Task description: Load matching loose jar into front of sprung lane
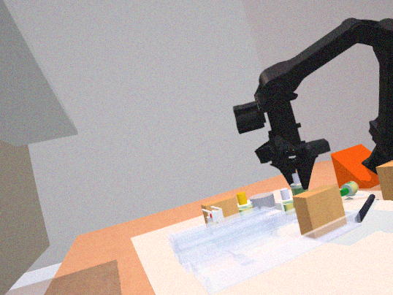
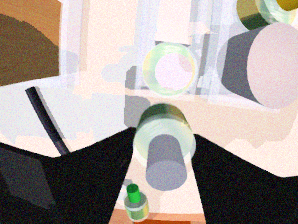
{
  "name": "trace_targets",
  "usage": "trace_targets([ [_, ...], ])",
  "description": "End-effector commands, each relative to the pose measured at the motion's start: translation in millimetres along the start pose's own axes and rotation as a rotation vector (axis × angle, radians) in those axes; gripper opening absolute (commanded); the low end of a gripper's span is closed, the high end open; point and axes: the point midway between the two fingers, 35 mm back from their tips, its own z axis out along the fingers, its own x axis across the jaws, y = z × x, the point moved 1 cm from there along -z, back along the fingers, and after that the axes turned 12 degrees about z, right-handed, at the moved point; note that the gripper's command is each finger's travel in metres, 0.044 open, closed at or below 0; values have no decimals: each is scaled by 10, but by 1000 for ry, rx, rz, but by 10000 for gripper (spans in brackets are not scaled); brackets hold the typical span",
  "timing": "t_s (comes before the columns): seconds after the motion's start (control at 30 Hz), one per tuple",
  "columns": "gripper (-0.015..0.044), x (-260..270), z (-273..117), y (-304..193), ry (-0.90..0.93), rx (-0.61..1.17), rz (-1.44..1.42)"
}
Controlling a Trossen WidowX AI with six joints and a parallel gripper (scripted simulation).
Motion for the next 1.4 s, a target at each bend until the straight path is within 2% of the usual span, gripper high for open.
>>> trace_targets([
  [0.0, 0, 5, 22, 0, 5, -2, 5],
  [1.37, 0, 42, 25, 179, 5, -3, 4],
])
